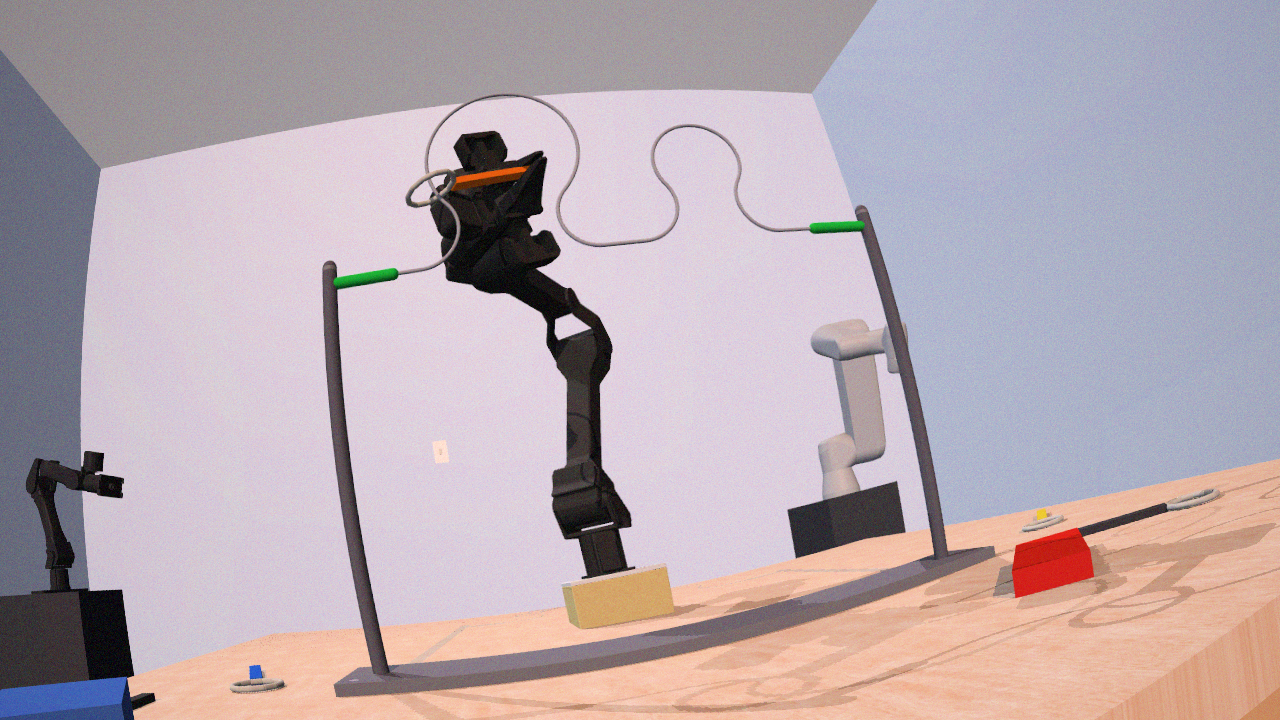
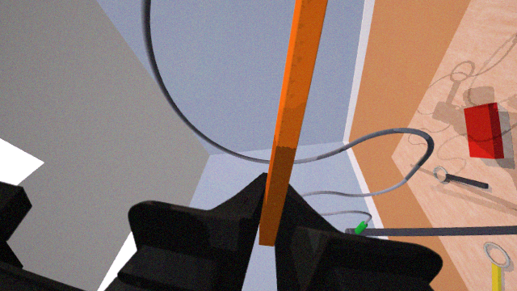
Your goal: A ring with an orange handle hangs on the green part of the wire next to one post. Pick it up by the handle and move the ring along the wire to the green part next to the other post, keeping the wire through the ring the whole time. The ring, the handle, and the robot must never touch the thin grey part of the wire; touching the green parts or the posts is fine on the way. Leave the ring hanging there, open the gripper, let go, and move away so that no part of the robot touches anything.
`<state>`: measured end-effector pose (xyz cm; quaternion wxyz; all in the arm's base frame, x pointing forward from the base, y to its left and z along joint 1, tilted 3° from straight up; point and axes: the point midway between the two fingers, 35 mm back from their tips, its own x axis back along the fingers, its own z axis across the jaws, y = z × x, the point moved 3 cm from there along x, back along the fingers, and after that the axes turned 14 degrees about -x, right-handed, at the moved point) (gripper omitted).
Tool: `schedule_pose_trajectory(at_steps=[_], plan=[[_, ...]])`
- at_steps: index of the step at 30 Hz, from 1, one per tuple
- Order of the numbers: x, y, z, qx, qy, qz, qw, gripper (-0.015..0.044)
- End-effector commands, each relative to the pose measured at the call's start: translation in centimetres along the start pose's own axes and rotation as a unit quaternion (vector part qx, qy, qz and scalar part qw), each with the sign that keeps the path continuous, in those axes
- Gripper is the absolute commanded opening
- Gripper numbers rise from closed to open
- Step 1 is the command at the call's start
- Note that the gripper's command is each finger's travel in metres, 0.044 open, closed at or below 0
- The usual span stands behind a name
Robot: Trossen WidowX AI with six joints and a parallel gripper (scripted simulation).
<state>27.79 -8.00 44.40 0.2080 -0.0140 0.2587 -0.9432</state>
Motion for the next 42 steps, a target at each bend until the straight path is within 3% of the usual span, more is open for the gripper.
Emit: schedule_pose_trajectory(at_steps=[1, 42], plan=[[0.01, -0.18, 0.05, 0.026, -0.013, -0.001, 1.000, -0.0150], [0.00, 0.05, -0.66, 0.226, -0.137, -0.047, 0.963, -0.0150]])
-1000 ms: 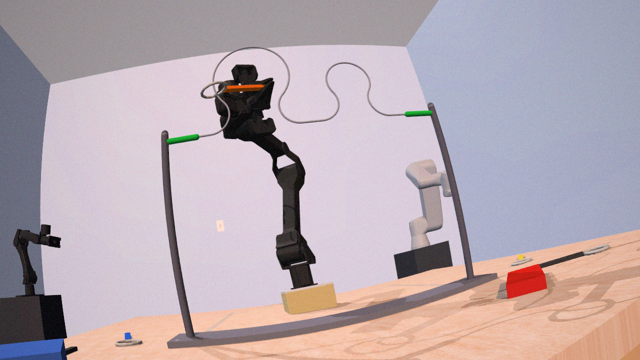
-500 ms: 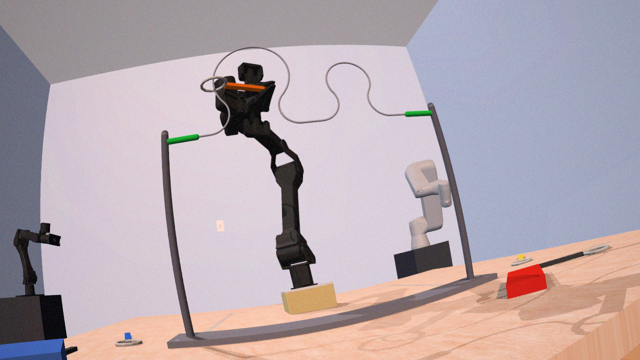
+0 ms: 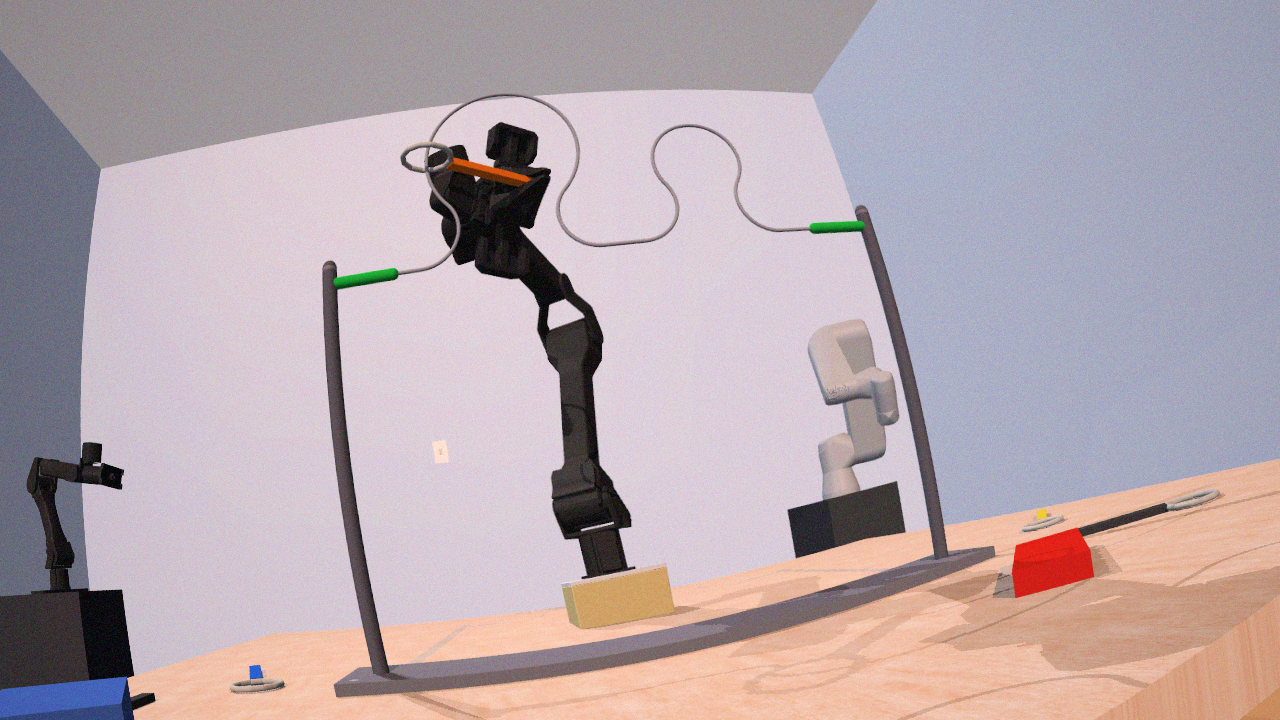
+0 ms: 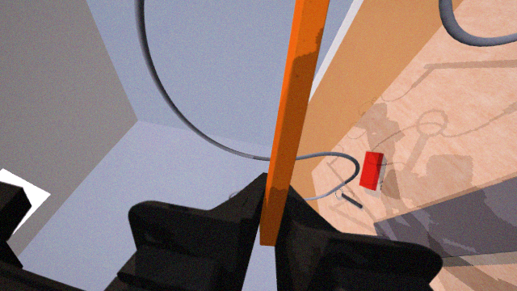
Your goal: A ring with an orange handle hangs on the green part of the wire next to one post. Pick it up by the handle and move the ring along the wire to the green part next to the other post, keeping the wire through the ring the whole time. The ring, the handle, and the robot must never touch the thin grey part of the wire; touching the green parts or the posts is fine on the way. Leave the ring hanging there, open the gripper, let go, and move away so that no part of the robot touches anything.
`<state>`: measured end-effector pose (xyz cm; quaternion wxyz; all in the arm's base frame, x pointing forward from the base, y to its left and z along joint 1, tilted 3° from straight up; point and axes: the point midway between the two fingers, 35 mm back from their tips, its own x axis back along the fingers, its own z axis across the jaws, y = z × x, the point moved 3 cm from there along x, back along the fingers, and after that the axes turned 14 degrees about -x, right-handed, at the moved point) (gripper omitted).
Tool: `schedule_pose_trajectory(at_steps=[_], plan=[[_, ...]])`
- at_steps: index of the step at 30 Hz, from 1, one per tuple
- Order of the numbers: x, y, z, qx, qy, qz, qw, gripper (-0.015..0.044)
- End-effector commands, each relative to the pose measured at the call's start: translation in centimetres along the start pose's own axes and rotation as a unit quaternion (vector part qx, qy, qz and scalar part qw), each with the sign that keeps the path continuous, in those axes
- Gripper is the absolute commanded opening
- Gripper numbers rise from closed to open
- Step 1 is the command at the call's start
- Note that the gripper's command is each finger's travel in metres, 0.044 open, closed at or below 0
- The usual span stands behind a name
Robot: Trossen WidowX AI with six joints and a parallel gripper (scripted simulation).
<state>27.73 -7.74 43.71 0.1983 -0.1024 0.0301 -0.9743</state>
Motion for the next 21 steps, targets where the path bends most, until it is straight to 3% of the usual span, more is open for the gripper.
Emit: schedule_pose_trajectory(at_steps=[1, 21], plan=[[0.01, -0.01, 0.07, 0.026, -0.013, -0.007, 1.000, -0.0150], [-0.04, 0.04, -0.29, 0.124, -0.076, -0.033, 0.989, -0.0150]])
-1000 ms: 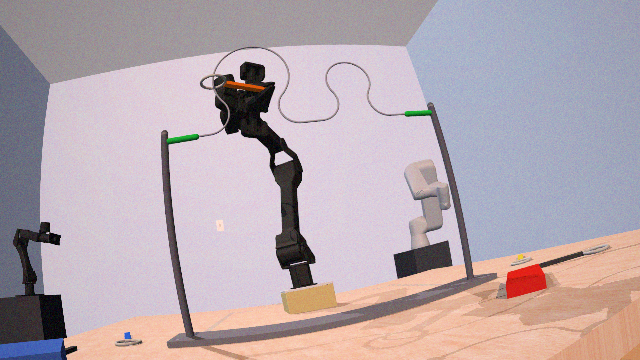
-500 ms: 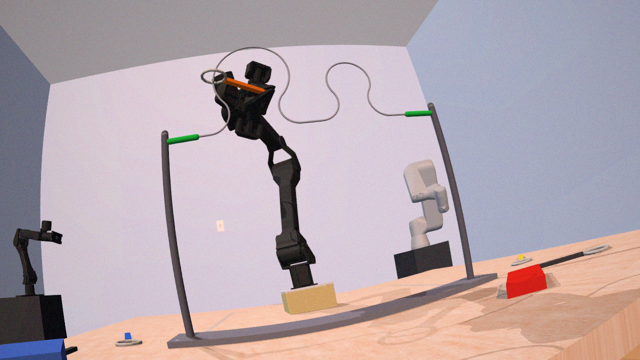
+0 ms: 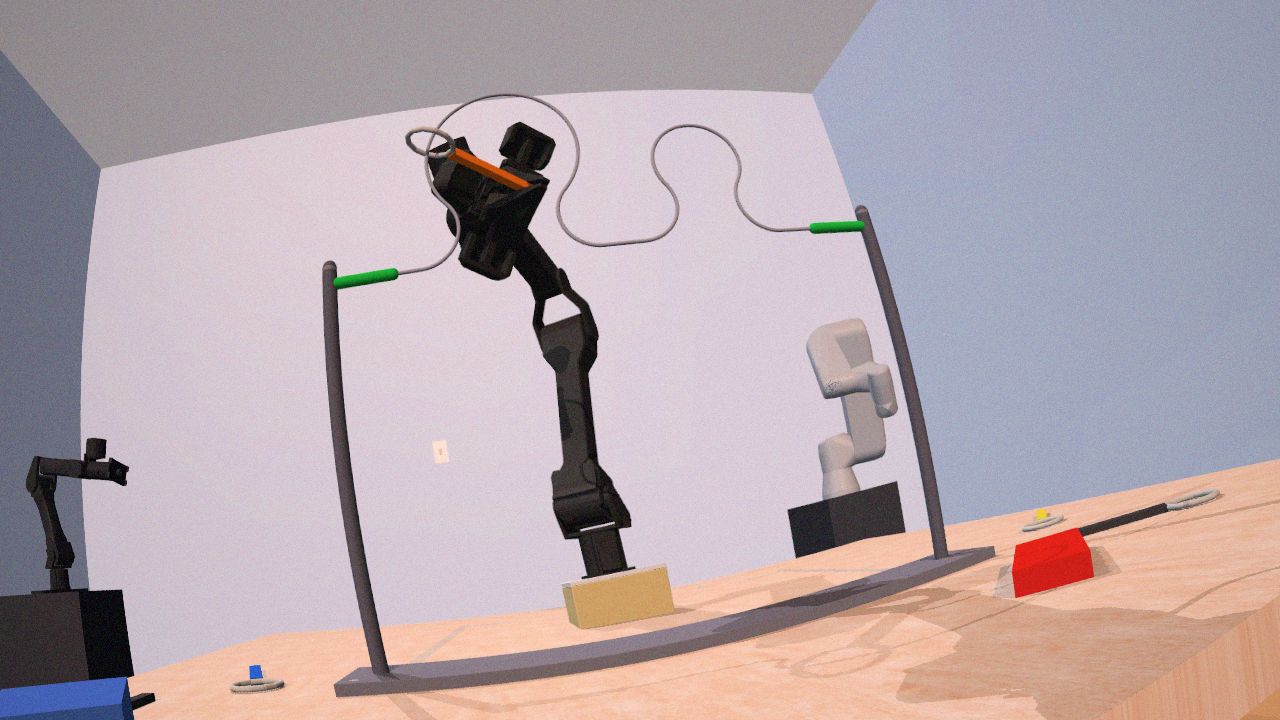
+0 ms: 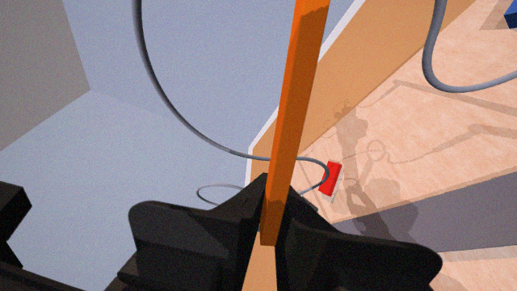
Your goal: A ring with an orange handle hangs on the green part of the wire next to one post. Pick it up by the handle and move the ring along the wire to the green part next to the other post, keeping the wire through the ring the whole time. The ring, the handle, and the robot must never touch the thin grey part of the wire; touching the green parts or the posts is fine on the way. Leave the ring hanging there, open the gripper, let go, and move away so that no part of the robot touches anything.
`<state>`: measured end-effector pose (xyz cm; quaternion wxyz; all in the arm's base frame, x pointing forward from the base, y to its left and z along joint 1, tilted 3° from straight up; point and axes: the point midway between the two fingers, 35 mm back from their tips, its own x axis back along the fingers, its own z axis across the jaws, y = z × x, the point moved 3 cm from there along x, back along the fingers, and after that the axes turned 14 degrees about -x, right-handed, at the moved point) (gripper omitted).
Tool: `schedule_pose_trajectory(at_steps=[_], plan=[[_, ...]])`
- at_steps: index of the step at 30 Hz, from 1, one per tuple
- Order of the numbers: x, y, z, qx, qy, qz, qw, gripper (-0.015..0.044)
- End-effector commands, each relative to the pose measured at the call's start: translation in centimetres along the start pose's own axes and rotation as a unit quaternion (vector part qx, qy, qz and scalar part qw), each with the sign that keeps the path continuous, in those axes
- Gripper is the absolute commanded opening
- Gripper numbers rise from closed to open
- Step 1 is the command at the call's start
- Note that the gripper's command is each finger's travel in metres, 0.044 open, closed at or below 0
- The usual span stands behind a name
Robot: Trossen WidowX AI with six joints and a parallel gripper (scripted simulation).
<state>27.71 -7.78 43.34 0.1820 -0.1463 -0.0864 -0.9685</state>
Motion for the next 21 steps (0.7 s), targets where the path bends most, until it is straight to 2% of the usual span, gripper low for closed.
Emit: schedule_pose_trajectory(at_steps=[1, 21], plan=[[0.01, -0.01, 0.06, 0.026, -0.013, -0.007, 1.000, -0.0150], [-0.05, 0.07, -0.38, 0.133, -0.077, -0.037, 0.987, -0.0150]])
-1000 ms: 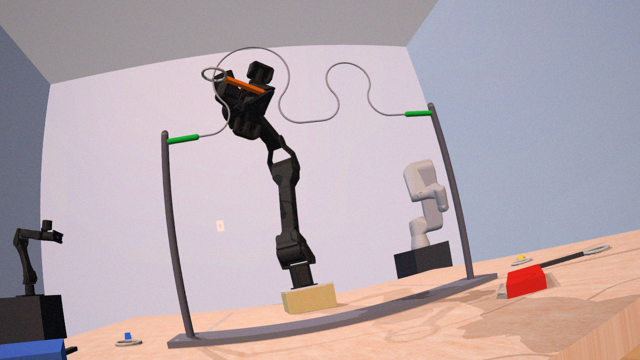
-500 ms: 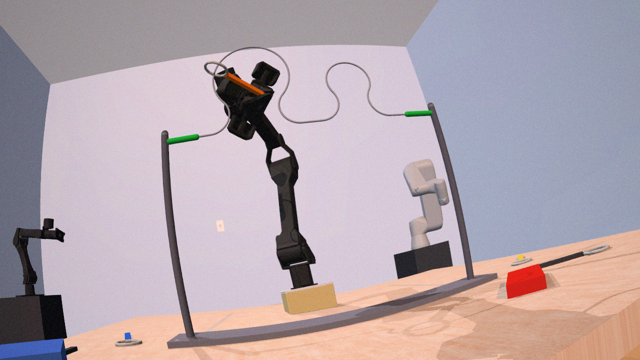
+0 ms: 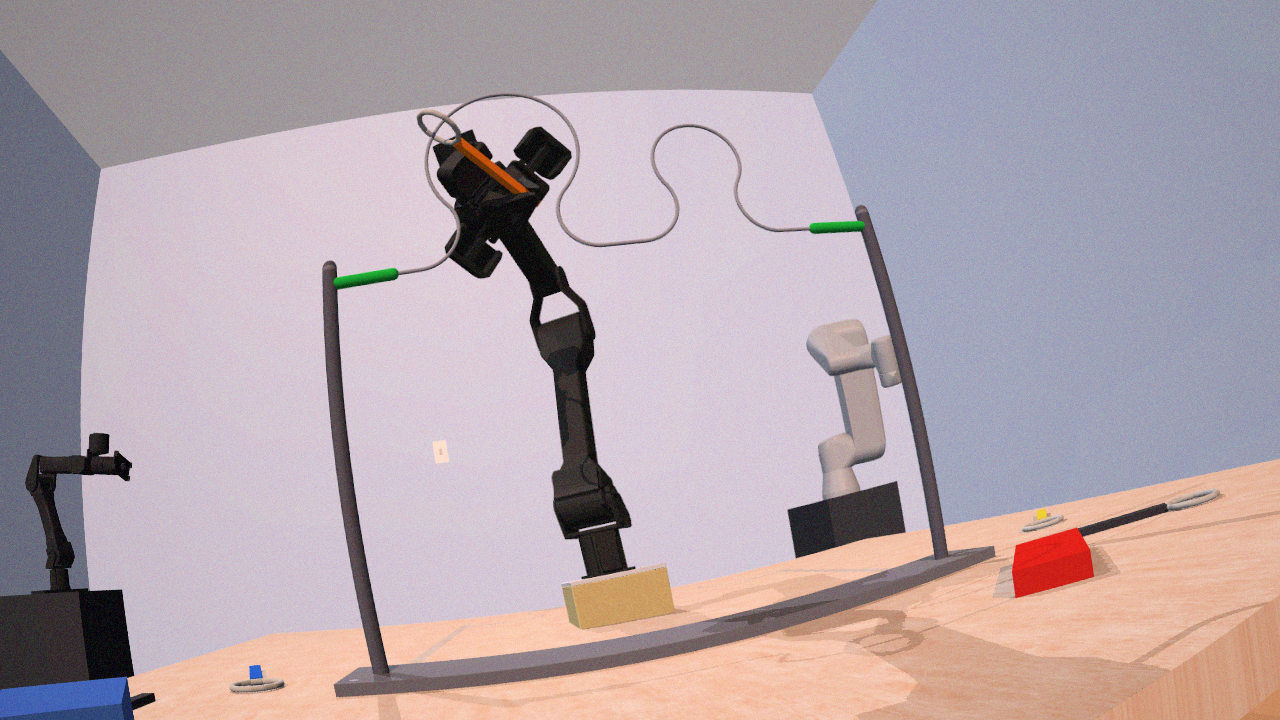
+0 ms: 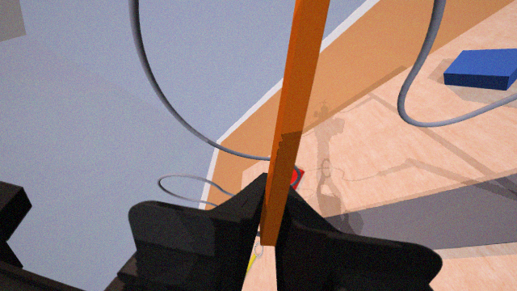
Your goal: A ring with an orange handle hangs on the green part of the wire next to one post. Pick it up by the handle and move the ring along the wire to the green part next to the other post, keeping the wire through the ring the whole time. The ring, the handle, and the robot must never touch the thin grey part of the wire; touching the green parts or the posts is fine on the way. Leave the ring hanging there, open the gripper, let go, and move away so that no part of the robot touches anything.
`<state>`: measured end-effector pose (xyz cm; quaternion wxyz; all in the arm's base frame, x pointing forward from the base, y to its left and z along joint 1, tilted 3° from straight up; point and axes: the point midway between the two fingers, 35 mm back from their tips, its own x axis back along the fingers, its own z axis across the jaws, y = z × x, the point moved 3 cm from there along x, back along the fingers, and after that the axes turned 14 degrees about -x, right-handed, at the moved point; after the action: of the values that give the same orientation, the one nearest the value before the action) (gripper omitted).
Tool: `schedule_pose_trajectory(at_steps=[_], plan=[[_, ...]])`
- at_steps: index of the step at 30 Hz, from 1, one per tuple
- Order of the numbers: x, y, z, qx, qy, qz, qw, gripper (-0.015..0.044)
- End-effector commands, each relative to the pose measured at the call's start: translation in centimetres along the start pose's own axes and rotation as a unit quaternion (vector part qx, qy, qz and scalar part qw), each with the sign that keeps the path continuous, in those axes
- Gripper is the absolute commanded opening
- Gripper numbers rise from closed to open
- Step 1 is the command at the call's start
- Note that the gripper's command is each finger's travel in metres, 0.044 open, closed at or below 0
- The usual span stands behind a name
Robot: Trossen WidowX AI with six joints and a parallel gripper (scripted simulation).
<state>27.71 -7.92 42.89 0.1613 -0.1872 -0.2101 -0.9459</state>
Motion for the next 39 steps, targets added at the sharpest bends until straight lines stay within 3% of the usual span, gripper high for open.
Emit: schedule_pose_trajectory(at_steps=[1, 39], plan=[[0.05, 0.02, 0.05, 0.028, -0.013, -0.008, 1.000, -0.0150], [-0.04, 0.28, -0.82, 0.227, -0.123, -0.063, 0.964, -0.0150]])
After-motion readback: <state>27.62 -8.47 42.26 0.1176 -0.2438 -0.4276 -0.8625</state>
